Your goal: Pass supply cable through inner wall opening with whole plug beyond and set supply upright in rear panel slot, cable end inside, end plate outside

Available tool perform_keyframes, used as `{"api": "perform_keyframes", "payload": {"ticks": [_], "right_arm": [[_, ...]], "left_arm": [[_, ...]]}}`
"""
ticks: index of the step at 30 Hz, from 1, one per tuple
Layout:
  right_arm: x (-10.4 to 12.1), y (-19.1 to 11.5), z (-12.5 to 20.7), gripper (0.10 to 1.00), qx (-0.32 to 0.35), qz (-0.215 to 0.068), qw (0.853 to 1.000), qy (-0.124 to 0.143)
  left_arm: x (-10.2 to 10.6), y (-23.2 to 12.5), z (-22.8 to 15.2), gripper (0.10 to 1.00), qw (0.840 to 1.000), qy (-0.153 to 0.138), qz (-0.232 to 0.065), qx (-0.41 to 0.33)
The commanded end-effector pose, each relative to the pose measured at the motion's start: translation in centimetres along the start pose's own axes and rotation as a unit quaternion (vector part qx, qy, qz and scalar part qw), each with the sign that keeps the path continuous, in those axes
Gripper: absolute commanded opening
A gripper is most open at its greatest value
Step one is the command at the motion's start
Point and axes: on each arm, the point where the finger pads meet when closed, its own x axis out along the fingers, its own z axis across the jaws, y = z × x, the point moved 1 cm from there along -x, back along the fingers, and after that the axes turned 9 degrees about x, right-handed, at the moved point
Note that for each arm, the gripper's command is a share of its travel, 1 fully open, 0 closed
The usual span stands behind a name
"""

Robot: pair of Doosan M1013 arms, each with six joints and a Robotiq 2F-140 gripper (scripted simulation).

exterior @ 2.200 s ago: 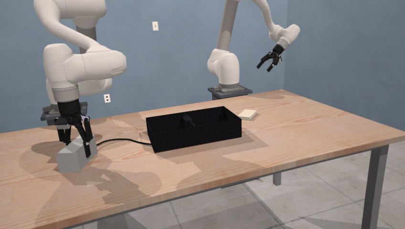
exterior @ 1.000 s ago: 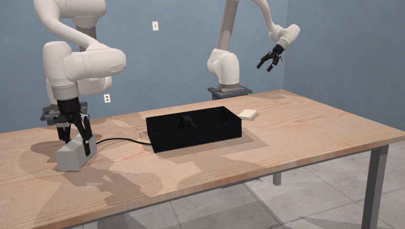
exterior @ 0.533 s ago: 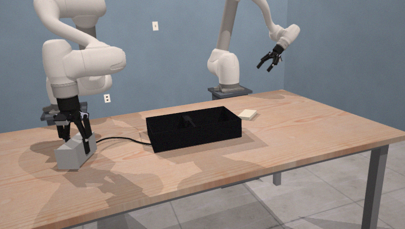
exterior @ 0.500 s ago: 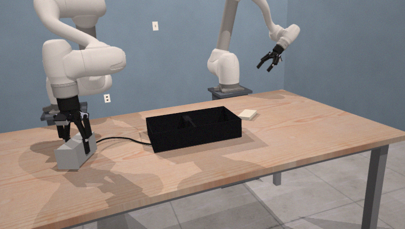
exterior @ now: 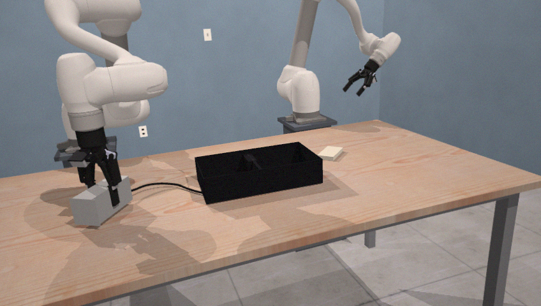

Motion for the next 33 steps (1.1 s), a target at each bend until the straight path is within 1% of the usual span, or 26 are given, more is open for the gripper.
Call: {"api": "perform_keyframes", "payload": {"ticks": [1,8,10,13,18,25,27,33], "right_arm": [[-0.1,-0.2,0.2,0.099,0.037,0.001,0.999,0.001],[0.1,-0.8,0.9,0.099,0.132,0.001,0.991,0.001],[0.1,-0.8,0.9,0.099,0.132,0.001,0.991,0.001],[0.1,-1.1,1.3,0.099,0.177,0.001,0.984,0.001],[0.3,-1.5,1.8,0.099,0.253,0.001,0.968,0.001],[0.4,-2.1,2.6,0.099,0.349,0.001,0.937,0.001],[0.4,-2.1,2.6,0.099,0.349,0.001,0.937,0.001],[0.5,-2.6,3.1,0.099,0.413,0.001,0.911,0.001]], "left_arm": [[0.0,0.0,0.0,1.000,1.000,0.000,0.000,0.000],[0.0,0.0,0.0,1.000,1.000,0.000,0.000,0.000],[0.0,0.0,0.0,1.000,1.000,0.000,0.000,0.000],[0.0,0.0,0.0,1.000,1.000,0.000,0.000,0.000],[0.0,0.0,0.0,1.000,1.000,0.000,0.000,0.000],[0.0,0.0,0.0,1.000,1.000,0.000,0.000,0.000],[0.0,0.0,0.0,1.000,1.000,0.000,0.000,0.000],[0.0,0.0,0.0,1.000,1.000,0.000,0.000,0.000]]}}
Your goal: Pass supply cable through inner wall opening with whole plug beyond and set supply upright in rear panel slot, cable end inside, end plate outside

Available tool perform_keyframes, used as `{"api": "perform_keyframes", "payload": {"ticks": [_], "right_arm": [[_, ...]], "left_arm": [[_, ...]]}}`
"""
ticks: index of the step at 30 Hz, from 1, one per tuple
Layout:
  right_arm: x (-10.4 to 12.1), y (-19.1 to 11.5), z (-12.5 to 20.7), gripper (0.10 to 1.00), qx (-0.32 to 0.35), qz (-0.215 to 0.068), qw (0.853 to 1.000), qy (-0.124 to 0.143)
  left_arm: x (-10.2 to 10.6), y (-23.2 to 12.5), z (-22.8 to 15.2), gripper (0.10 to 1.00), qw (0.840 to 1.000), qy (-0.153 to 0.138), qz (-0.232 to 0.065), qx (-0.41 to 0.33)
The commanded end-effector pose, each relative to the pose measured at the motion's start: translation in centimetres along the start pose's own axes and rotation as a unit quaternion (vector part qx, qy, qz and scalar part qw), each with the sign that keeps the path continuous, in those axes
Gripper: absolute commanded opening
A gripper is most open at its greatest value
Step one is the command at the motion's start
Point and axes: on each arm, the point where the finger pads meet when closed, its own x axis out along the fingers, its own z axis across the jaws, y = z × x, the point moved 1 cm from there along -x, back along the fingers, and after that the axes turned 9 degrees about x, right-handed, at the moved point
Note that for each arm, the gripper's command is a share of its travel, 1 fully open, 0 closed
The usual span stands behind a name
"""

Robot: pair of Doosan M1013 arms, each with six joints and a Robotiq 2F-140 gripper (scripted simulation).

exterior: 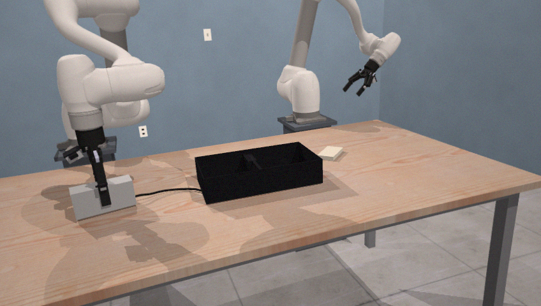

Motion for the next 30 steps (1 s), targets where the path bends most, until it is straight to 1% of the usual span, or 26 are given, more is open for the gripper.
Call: {"api": "perform_keyframes", "payload": {"ticks": [1,9,18,30], "right_arm": [[-0.07,-0.01,0.29,0.099,0.036,0.001,0.999,0.001],[0.01,0.05,0.81,0.099,0.090,0.001,0.996,0.001],[0.04,0.07,0.95,0.099,0.105,0.001,0.994,0.001],[0.12,0.07,0.96,0.099,0.106,0.001,0.994,0.001]], "left_arm": [[-0.04,-0.01,-0.01,1.000,1.000,0.000,0.000,0.000],[-0.04,-0.01,-0.01,1.000,1.000,0.000,0.000,0.000],[-0.04,-0.01,-0.01,1.000,1.000,0.000,0.000,0.000],[-0.04,-0.01,-0.01,1.000,1.000,0.000,0.000,0.000]]}}
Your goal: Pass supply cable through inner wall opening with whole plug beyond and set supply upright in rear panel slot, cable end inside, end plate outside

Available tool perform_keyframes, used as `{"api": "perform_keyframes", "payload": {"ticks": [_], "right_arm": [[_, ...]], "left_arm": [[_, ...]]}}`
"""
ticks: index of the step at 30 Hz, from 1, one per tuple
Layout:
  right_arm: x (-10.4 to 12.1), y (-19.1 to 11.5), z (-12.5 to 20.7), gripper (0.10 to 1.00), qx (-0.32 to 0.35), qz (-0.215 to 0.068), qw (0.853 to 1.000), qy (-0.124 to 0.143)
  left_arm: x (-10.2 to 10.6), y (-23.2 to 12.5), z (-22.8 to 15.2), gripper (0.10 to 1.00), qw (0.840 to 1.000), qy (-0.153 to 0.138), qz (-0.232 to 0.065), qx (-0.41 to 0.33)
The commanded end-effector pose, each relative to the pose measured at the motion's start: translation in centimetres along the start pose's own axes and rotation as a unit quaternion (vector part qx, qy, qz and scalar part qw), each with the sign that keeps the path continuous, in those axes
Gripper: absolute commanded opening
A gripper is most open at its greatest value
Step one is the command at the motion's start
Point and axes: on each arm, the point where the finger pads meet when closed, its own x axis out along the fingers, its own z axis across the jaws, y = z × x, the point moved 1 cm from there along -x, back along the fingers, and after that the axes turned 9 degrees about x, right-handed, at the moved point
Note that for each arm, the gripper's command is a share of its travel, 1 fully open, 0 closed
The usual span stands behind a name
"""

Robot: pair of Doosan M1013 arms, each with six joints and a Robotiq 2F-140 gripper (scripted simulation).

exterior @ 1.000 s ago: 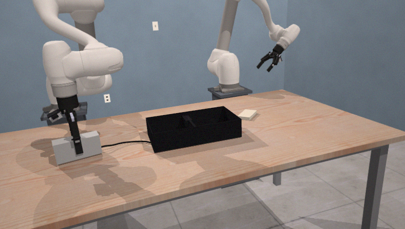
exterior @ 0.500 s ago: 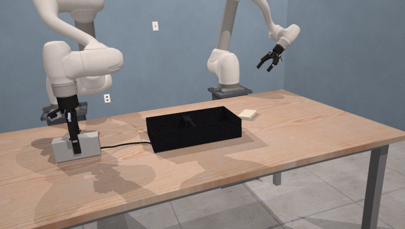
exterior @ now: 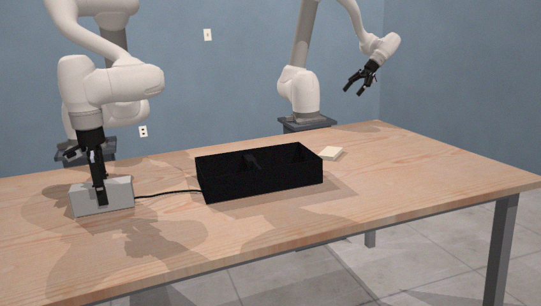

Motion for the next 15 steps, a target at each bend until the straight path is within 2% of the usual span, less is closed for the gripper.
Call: {"api": "perform_keyframes", "payload": {"ticks": [1,15], "right_arm": [[-0.03,-0.02,-0.04,0.099,0.000,0.000,1.000,0.001],[0.39,-0.02,-0.04,0.099,0.000,0.000,1.000,0.001]], "left_arm": [[-0.04,-0.01,-0.01,1.000,1.000,0.000,0.000,0.000],[-0.04,-0.01,-0.01,1.000,1.000,0.000,0.000,0.000]]}}
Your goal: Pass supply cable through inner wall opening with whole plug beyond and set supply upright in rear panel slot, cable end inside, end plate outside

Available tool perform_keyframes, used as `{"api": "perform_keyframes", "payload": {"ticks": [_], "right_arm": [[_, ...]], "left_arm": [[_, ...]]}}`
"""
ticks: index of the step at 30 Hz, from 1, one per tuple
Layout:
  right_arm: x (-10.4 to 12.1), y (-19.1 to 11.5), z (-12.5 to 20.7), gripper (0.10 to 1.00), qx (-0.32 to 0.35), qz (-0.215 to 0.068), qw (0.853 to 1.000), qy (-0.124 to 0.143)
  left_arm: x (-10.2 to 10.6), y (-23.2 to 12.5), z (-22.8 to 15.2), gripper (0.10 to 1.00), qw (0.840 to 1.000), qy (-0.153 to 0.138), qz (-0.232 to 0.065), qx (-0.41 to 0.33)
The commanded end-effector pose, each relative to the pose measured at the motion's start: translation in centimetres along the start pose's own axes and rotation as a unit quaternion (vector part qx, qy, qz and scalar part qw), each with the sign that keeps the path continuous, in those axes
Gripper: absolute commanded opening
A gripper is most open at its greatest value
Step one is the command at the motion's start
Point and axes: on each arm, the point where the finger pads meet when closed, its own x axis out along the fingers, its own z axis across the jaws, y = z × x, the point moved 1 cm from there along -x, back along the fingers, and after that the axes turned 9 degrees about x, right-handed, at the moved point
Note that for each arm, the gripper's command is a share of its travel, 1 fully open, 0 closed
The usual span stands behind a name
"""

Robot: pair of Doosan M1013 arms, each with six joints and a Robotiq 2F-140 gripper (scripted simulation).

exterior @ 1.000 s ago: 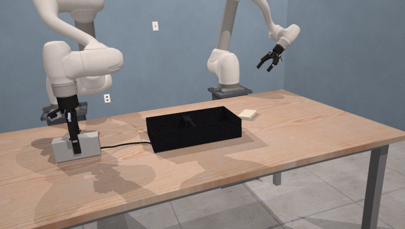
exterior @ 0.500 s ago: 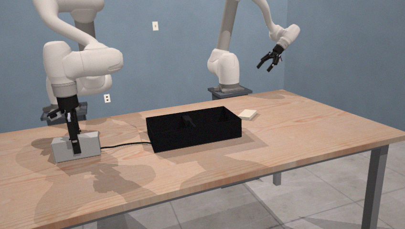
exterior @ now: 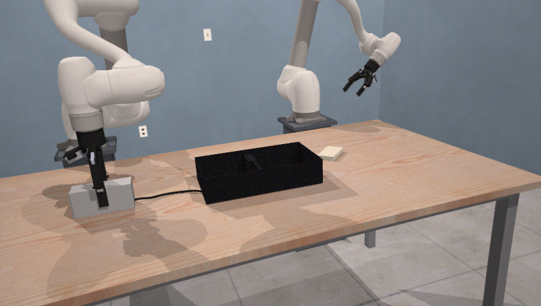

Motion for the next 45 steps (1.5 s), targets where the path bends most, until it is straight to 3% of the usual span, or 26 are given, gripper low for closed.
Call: {"api": "perform_keyframes", "payload": {"ticks": [1,2,3,38,41,45], "right_arm": [[-0.1,0.0,0.0,0.099,0.000,0.000,1.000,0.001],[-0.1,0.0,0.0,0.099,0.000,0.000,1.000,0.001],[-0.1,0.0,0.0,1.000,0.000,0.000,1.000,0.001],[-0.3,0.0,0.0,1.000,0.000,0.000,1.000,0.001],[-1.8,0.0,0.0,1.000,0.000,0.000,1.000,0.001],[-6.2,0.0,0.0,1.000,0.000,0.000,1.000,0.001]], "left_arm": [[0.0,0.0,0.0,1.000,1.000,0.000,0.000,0.000],[0.0,0.0,0.0,1.000,1.000,0.000,0.000,0.000],[0.0,0.0,0.0,1.000,1.000,0.000,0.000,0.000],[0.0,0.0,0.0,1.000,1.000,0.000,0.000,0.000],[0.0,0.0,0.0,1.000,1.000,0.000,0.000,0.000],[0.0,0.0,0.0,1.000,1.000,0.000,0.000,0.000]]}}
